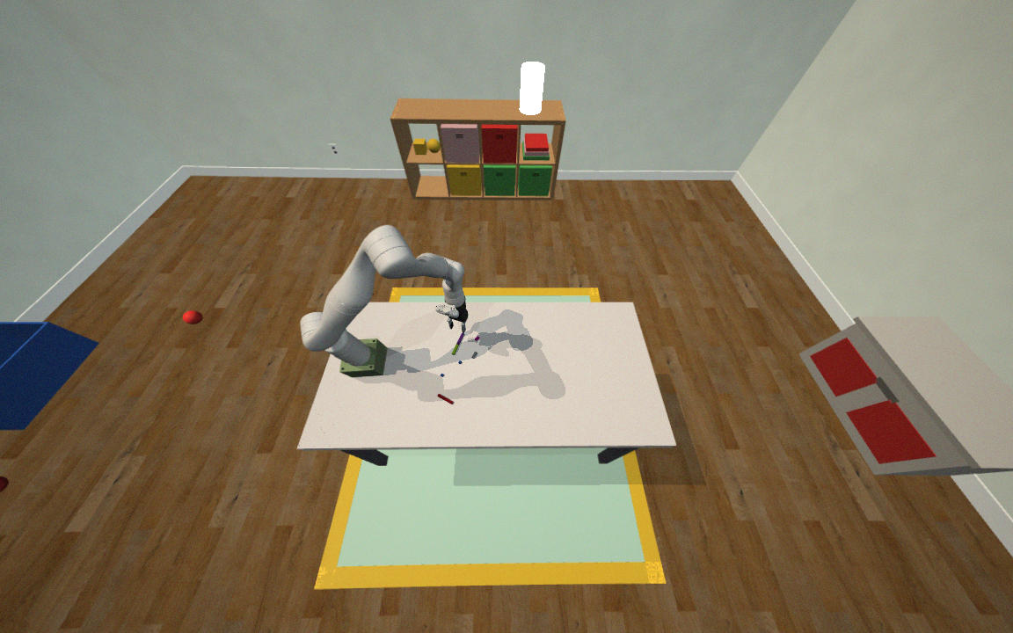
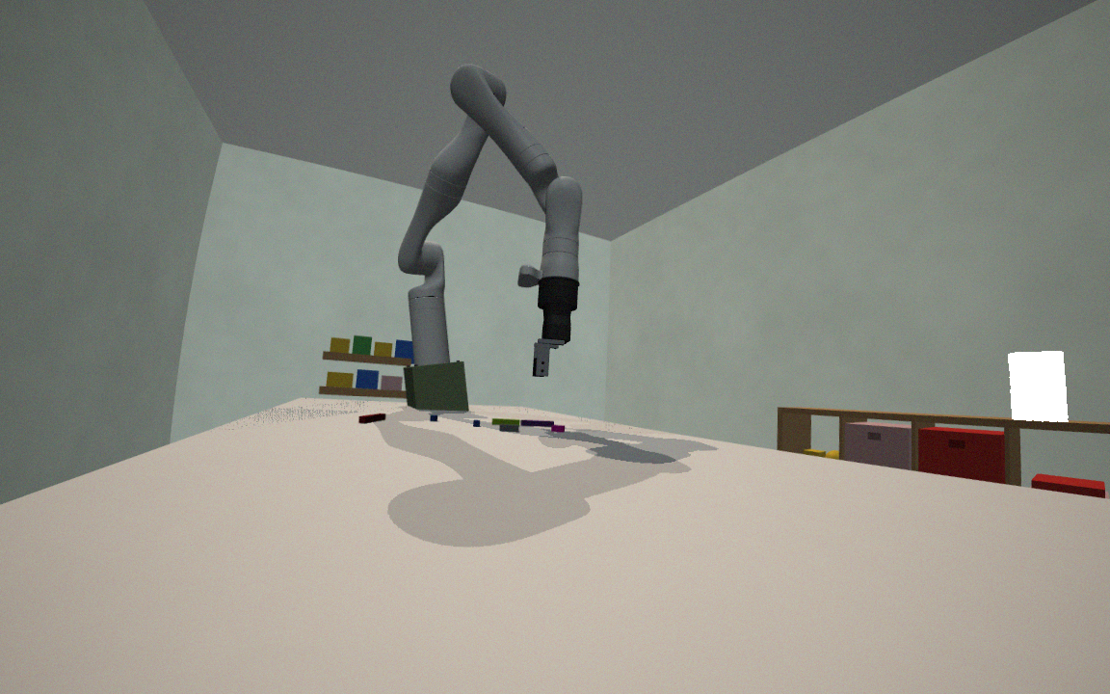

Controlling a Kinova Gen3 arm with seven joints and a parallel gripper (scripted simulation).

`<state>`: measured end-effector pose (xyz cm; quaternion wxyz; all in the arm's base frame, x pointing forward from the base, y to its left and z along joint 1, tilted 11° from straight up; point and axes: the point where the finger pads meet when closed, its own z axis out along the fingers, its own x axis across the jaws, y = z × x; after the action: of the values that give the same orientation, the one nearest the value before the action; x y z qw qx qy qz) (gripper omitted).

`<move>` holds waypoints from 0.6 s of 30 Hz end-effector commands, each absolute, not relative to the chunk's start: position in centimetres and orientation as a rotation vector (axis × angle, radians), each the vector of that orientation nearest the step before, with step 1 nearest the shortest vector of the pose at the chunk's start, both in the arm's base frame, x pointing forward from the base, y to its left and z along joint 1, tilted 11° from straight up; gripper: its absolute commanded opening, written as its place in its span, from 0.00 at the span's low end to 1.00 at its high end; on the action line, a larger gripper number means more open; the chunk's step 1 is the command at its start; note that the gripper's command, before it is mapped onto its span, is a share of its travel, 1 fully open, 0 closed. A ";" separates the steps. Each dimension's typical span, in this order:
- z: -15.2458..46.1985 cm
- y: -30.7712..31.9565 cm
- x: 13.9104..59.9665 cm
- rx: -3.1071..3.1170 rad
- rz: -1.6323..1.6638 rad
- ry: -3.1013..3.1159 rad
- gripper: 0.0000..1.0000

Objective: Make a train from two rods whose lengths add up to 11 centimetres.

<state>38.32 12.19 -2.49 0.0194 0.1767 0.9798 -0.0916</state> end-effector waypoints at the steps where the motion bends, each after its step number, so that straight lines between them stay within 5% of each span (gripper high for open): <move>1: -2.1 12.3 38.4 0.548 -0.281 3.039 1.00; 18: 4.6 13.6 38.3 0.548 -0.281 3.039 1.00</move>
<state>37.74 13.25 3.32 0.0120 0.1748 0.9798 -0.0963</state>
